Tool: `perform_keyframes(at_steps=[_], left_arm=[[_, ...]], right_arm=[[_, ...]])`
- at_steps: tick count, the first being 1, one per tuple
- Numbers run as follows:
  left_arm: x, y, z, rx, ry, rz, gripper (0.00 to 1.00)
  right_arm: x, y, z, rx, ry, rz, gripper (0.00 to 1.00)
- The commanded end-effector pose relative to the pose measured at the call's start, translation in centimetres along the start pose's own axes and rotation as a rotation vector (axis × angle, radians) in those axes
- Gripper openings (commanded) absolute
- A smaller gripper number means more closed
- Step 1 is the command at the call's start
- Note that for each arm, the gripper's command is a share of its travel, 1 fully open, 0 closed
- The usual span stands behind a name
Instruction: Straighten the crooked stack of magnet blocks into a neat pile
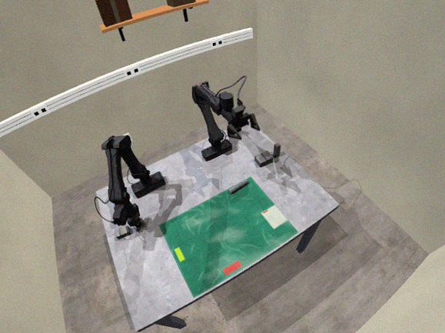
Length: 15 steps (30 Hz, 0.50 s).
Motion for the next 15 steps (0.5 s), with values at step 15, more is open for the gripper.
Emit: perform_keyframes(at_steps=[15], left_arm=[[0.76,2.91,-0.82,-0.001,-0.028,-0.086,1.0]], right_arm=[[2.54,0.71,0.42,-0.004,0.03,-0.045,0.62]])
Point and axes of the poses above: on each arm, the point where the finger pads meet when closed, its own x axis back along the fingers, its own z axis across the jaws, y = z × x, the point moved 7 cm from there along x, back along the fingers, and after that the axes turned 15 degrees about x, right-handed, at the moved point
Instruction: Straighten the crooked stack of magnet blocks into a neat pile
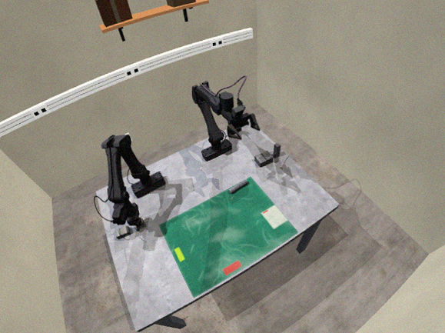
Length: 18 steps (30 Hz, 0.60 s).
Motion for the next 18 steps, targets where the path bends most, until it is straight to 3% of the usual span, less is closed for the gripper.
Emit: perform_keyframes(at_steps=[1,8,13,18], left_arm=[[0.8,2.9,-0.8,-0.001,-0.028,-0.086,1.0],[0.8,2.9,-0.8,-0.001,-0.028,-0.086,1.0],[0.8,2.9,-0.8,-0.001,-0.028,-0.086,1.0],[0.8,2.9,-0.8,-0.001,-0.028,-0.086,1.0]], right_arm=[[1.9,0.8,0.5,-0.003,0.034,-0.049,0.62],[3.2,0.8,0.6,-0.004,0.04,-0.053,0.62],[5.9,0.3,-0.1,-0.003,0.009,-0.028,0.62],[4.1,-0.2,-0.6,-0.001,0.003,-0.023,0.62]])
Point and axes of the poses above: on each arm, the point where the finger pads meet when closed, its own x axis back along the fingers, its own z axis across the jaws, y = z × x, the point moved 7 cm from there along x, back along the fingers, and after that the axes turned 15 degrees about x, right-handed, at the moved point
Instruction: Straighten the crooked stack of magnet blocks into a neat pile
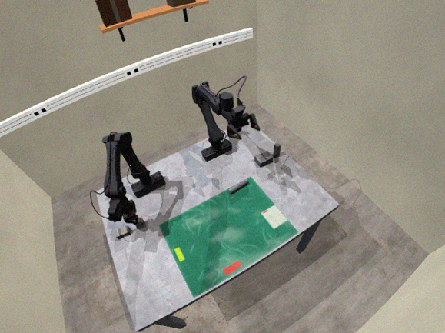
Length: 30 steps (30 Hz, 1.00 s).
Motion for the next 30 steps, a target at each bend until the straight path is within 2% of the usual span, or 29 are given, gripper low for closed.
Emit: perform_keyframes(at_steps=[1,4,7,8,9,10,18,20,22,24,26,28,30], left_arm=[[0.8,2.9,-0.8,-0.001,-0.028,-0.086,1.0],[0.8,2.9,-0.8,-0.001,-0.028,-0.086,1.0],[0.8,2.9,-0.8,-0.001,-0.028,-0.086,1.0],[0.8,2.9,-0.8,-0.001,-0.028,-0.086,1.0],[0.8,2.9,-0.8,-0.001,-0.028,-0.086,1.0],[0.8,2.9,-0.8,-0.001,-0.028,-0.086,1.0],[0.8,2.9,-0.8,-0.001,-0.028,-0.086,1.0],[0.8,2.9,-0.8,-0.001,-0.028,-0.086,1.0],[0.8,2.9,-0.8,-0.001,-0.028,-0.086,1.0],[0.8,2.9,-0.8,-0.001,-0.028,-0.086,1.0],[0.8,2.9,-0.8,-0.001,-0.028,-0.086,1.0],[0.8,2.9,-0.8,-0.001,-0.028,-0.086,1.0],[0.8,2.9,-0.8,-0.001,-0.028,-0.086,1.0]], right_arm=[[0.6,-0.3,-0.8,-0.003,-0.006,-0.016,0.62],[1.8,0.6,0.3,-0.003,0.039,-0.053,0.62],[1.8,0.5,0.1,-0.003,0.03,-0.046,0.62],[1.0,0.2,-0.1,-0.002,0.018,-0.036,0.62],[1.6,0.6,0.2,-0.003,0.04,-0.054,0.62],[1.8,0.5,0.2,0.053,0.033,-0.05,0.8],[1.7,0.5,0.2,0.624,0.025,-0.034,0.8],[1.7,0.5,0.1,0.613,0.031,-0.038,0.8],[0.8,0.6,0.2,0.736,0.014,-0.006,0.8],[0.8,0.6,0.2,0.736,0.014,-0.006,0.8],[0.4,0.6,0.2,0.926,0.005,0.012,0.8],[0.6,0.6,0.2,0.931,0.009,0.001,0.8],[0.3,0.6,0.2,1.067,0.008,0.013,0.8]])
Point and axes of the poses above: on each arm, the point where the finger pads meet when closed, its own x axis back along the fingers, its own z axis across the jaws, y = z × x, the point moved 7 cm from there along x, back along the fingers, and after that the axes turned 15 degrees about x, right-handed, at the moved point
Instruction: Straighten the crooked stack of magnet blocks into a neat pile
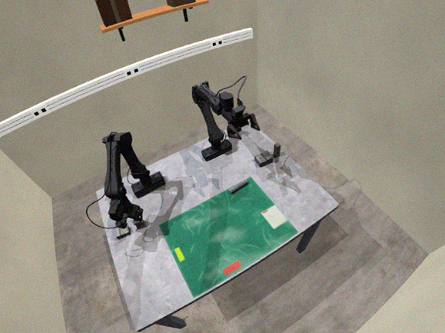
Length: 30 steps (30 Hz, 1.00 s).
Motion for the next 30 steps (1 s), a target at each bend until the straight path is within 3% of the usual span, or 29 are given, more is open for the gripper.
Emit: perform_keyframes(at_steps=[1,5,11,13,22,23,28,29,30], left_arm=[[0.8,2.9,-0.8,-0.001,-0.028,-0.086,1.0],[0.8,2.9,-0.8,-0.001,-0.028,-0.086,1.0],[0.8,2.9,-0.8,-0.001,-0.028,-0.086,1.0],[0.8,2.9,-0.8,-0.001,-0.028,-0.086,1.0],[0.8,2.9,-0.8,-0.001,-0.028,-0.086,1.0],[0.8,2.9,-0.8,-0.001,-0.028,-0.086,1.0],[0.8,2.9,-0.8,-0.001,-0.028,-0.086,1.0],[0.8,2.9,-0.8,-0.001,-0.028,-0.086,1.0],[0.8,2.9,-0.8,-0.001,-0.028,-0.086,1.0]], right_arm=[[0.7,0.9,-0.3,0.322,0.017,-0.016,0.8],[0.6,1.0,-0.2,0.58,0.015,-0.014,0.8],[0.5,1.0,-0.2,0.696,0.023,-0.011,0.8],[1.8,1.0,-0.3,0.825,0.001,-0.061,0.8],[1.6,0.9,-0.1,0.717,0.011,-0.054,0.8],[-1.6,0.4,0.5,0.734,0.026,-0.009,0.8],[-1.7,0.2,0.2,0.725,0.03,0.003,0.8],[-2.0,1.0,0.2,0.732,0.015,-0.04,0.8],[-2.9,0.6,0.5,0.741,0.022,-0.019,0.8]])
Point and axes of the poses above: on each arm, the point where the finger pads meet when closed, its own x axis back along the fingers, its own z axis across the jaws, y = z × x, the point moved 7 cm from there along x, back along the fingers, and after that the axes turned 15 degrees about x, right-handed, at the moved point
